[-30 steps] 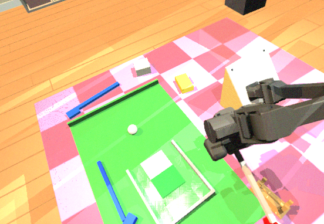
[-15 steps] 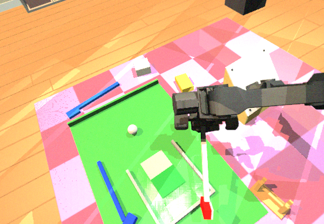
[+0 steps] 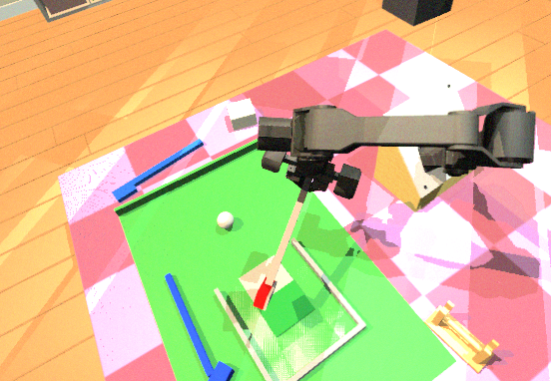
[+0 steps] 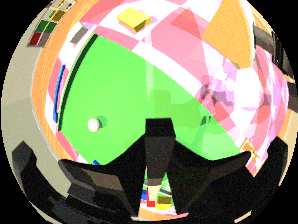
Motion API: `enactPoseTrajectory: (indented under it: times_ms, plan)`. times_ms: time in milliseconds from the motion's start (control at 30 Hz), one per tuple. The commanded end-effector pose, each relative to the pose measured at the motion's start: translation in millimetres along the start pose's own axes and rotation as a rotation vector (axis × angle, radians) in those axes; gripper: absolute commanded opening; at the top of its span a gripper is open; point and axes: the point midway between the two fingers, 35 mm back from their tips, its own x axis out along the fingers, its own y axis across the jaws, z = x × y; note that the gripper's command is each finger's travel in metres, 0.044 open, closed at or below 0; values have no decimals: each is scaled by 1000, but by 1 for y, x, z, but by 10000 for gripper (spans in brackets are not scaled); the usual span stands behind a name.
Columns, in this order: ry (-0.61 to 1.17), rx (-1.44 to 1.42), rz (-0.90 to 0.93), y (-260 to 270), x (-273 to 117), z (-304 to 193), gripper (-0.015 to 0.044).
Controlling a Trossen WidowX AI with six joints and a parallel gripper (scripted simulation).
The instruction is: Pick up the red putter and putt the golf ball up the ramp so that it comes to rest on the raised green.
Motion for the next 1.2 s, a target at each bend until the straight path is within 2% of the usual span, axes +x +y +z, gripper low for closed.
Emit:
enactPoseTrajectory:
  times_ms: [0, 633, 933, 1167]
  plan:
    - [-3, 103, 23, 25, 4, 19, 0]
    - [-42, 572, 59, 99, 52, 131, 0]
    - [-43, 589, 60, 101, 55, 135, 0]
    - [-42, 588, 59, 102, 90, 137, 0]
